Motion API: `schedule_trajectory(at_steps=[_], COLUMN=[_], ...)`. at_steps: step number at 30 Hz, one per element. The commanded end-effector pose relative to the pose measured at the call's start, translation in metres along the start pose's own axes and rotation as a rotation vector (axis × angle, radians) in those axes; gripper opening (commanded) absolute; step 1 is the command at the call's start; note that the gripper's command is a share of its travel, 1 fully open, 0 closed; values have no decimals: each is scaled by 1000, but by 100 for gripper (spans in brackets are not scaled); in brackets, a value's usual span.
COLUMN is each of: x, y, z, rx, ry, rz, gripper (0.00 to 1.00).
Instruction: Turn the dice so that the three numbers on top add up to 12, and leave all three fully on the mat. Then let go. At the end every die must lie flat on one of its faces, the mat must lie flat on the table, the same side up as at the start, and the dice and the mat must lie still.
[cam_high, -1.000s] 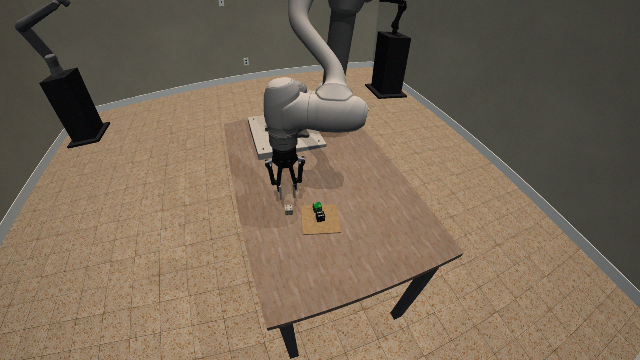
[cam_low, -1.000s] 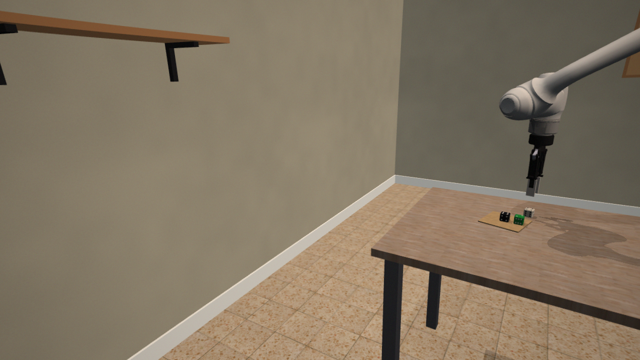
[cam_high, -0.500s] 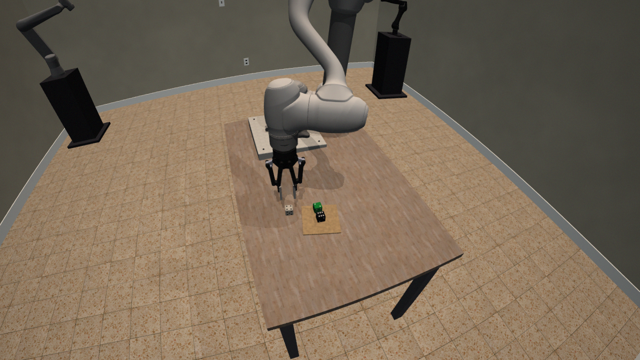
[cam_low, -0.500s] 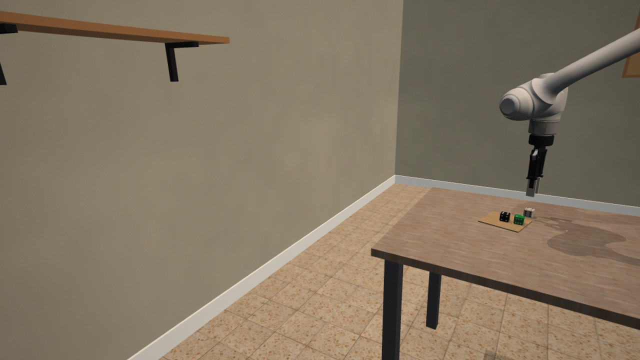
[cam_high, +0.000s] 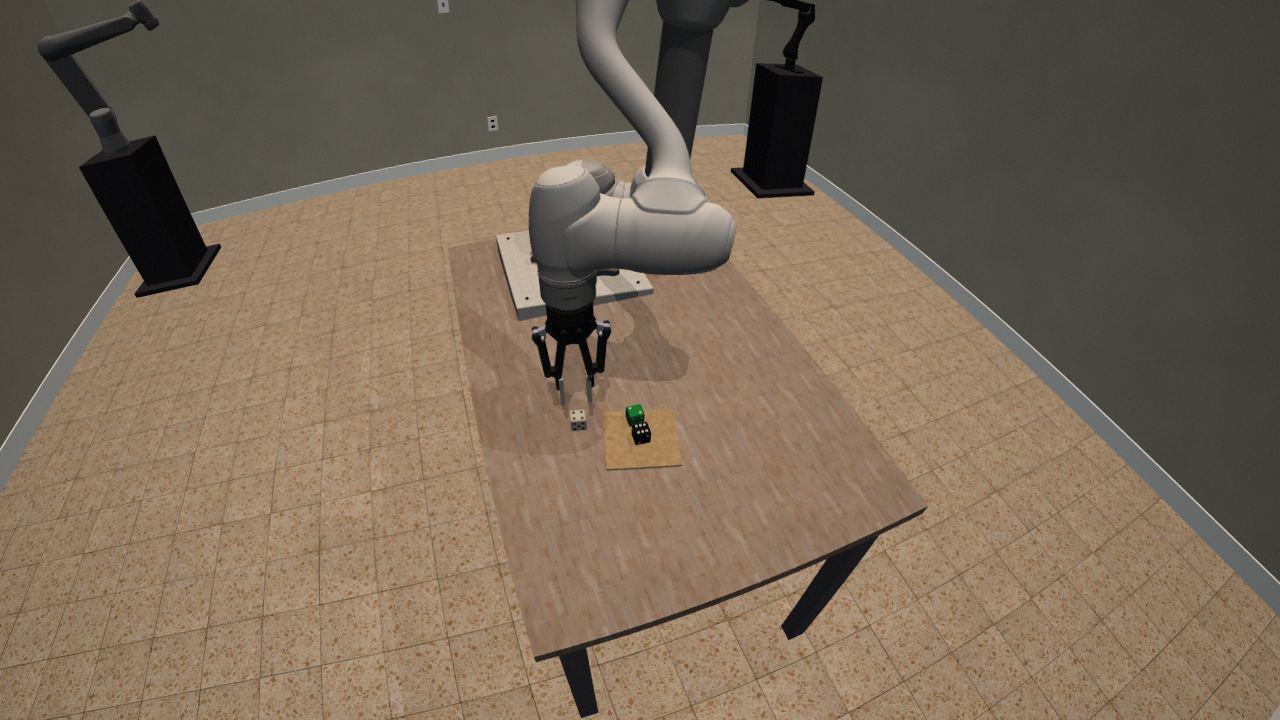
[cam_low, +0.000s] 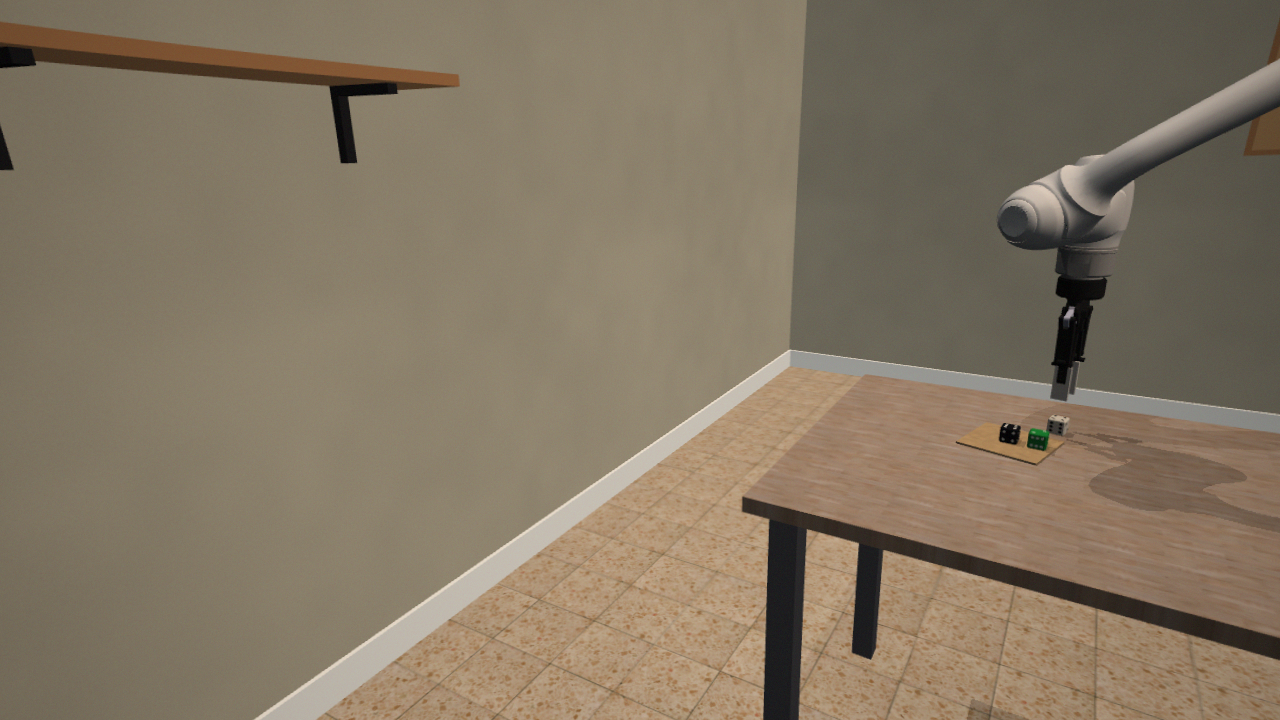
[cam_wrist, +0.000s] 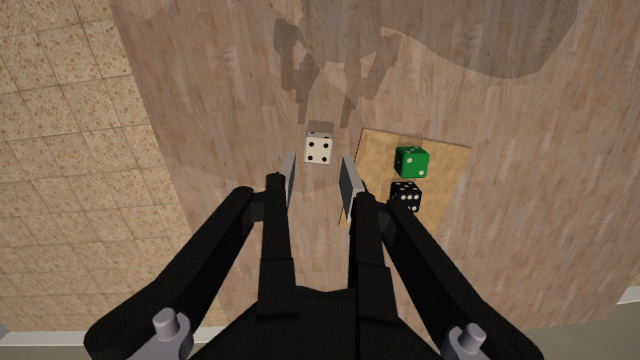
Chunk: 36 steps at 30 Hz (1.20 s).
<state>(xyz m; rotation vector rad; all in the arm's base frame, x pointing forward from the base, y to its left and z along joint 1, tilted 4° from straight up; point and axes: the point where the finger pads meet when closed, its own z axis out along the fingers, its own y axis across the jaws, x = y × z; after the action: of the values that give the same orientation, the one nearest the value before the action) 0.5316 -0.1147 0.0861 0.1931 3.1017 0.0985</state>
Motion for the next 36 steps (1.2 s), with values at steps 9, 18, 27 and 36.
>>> schedule_trajectory(at_steps=[9,18,27,36], x=[0,0,0,0], y=[0,0,0,0], z=[15,25,34,36], rx=[0,0,0,0], ry=[0,0,0,0], rz=[0,0,0,0], gripper=[28,28,28,28])
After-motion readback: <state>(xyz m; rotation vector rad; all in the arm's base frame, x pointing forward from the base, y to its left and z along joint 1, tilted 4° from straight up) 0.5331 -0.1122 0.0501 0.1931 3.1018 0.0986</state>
